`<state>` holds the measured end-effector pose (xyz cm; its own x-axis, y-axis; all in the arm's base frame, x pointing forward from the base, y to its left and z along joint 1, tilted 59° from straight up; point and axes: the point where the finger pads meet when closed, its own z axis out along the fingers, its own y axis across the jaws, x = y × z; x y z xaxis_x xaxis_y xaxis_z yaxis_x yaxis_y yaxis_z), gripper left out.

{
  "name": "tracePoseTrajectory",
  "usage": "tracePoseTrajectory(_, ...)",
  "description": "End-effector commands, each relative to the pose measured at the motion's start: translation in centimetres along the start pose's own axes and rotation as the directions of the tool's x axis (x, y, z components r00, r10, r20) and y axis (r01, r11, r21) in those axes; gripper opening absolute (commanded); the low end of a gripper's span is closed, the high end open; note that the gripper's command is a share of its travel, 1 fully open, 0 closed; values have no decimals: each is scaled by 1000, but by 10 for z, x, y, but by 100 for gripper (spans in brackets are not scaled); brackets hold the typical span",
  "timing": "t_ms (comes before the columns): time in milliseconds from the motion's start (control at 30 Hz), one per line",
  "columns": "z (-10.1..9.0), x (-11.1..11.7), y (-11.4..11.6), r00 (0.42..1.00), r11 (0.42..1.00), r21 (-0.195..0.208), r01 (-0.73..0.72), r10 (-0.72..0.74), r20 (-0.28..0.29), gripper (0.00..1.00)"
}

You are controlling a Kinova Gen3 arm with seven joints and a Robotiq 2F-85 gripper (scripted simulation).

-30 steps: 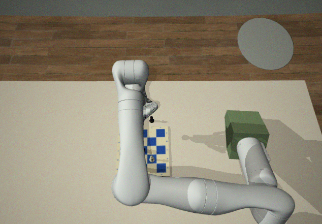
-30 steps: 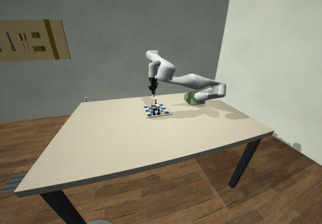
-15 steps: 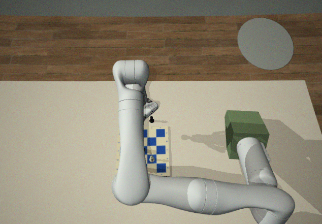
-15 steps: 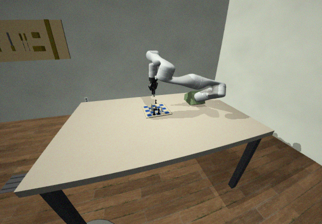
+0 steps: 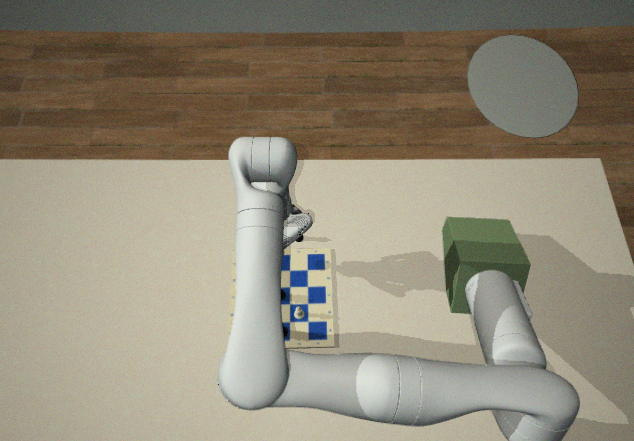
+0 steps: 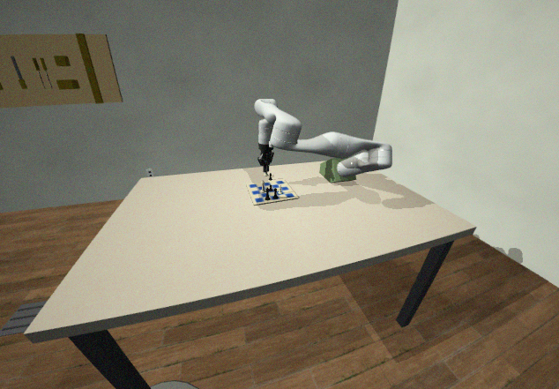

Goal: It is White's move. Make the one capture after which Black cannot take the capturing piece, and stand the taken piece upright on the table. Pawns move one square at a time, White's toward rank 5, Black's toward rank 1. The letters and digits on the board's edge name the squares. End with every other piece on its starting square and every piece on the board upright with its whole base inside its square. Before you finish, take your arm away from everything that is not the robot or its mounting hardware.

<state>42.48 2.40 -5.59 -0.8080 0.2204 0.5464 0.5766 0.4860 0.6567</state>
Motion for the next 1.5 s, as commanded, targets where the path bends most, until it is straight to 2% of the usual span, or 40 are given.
tracePoseTrajectory(0,8,2,0,1000,1000,6,-2,2,-10,0)
tracePoseTrajectory(200,34,3,-1,1000,1000,6,-2,2,-10,0)
tracePoseTrajectory(400,46,3,-1,1000,1000,6,-2,2,-10,0)
tracePoseTrajectory(1467,47,3,-1,1000,1000,6,-2,2,-10,0)
